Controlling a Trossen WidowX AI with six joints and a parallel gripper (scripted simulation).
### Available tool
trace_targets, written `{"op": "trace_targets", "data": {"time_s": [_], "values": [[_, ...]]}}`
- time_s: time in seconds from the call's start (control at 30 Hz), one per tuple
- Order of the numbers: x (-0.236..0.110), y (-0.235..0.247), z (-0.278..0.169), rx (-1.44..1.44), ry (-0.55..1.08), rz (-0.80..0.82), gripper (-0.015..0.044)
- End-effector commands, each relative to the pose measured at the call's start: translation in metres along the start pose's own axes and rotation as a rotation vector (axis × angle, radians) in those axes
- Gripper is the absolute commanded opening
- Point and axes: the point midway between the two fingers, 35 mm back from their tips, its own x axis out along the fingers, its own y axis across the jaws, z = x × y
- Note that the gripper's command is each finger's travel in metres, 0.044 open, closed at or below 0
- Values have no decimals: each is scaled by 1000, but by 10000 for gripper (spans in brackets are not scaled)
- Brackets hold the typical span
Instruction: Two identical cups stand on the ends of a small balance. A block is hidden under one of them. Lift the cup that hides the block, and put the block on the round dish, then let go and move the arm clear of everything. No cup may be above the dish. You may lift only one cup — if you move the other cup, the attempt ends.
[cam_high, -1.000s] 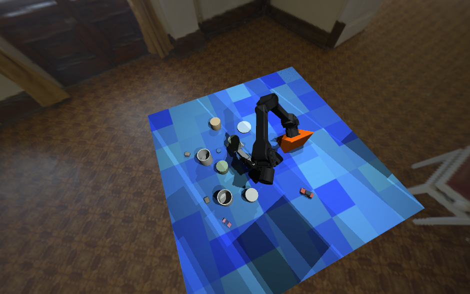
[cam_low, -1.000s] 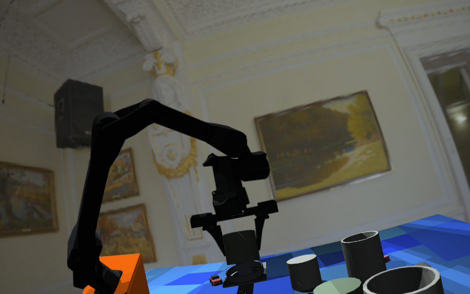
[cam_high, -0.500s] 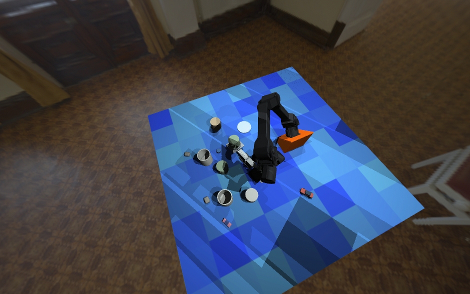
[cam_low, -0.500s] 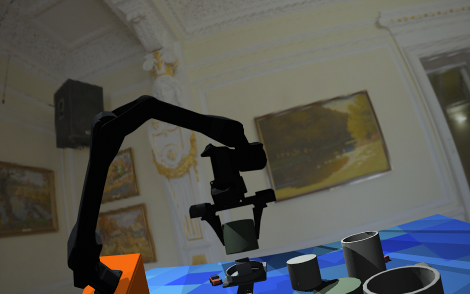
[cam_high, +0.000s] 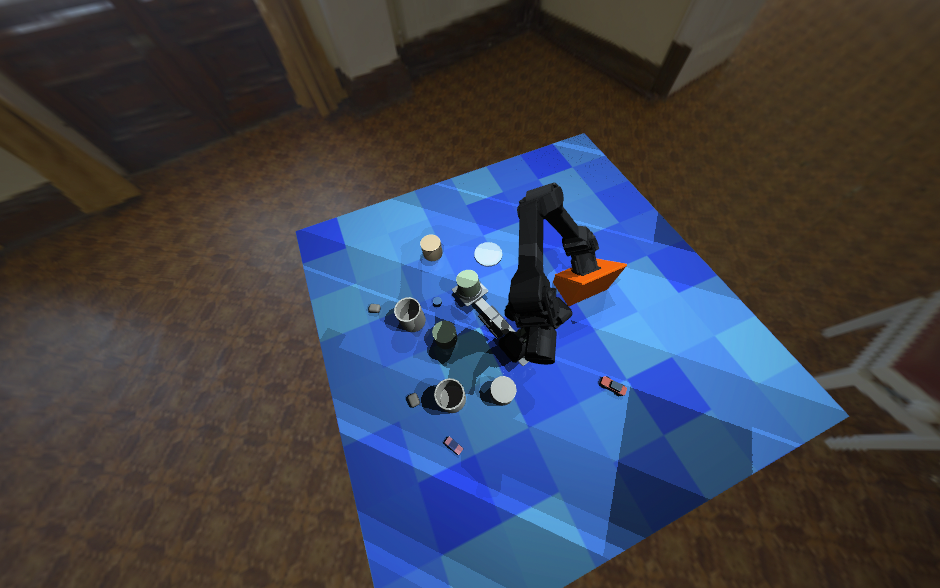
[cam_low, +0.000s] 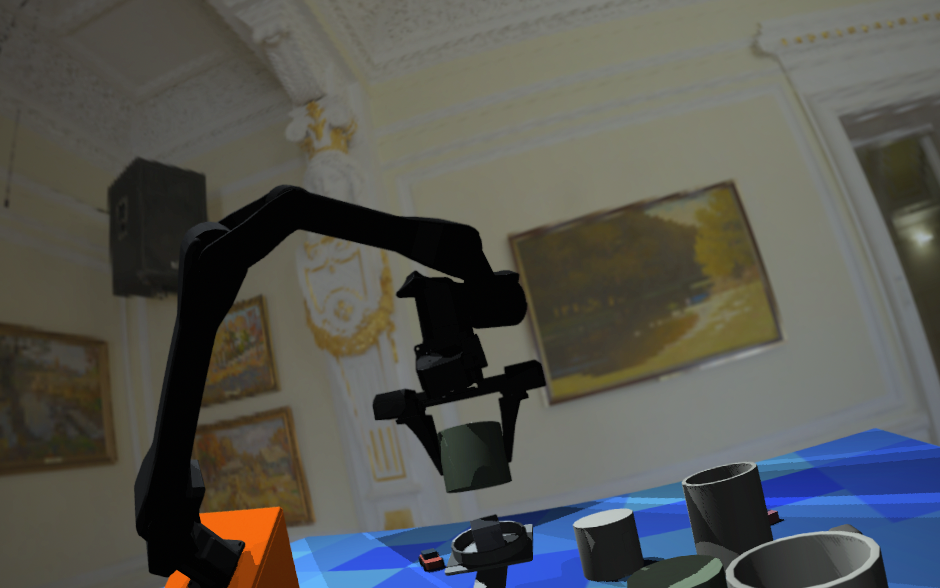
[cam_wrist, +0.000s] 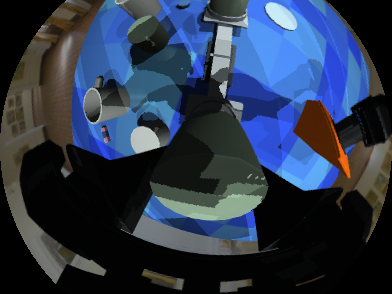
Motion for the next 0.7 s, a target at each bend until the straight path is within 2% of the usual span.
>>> {"op": "trace_targets", "data": {"time_s": [0.0, 0.27, 0.67], "values": [[-9, 0, -1, 5, 7, 8, 0], [-19, -3, 0, 5, 6, 7, 0], [-11, -2, 1, 0, -1, 0, 0]]}}
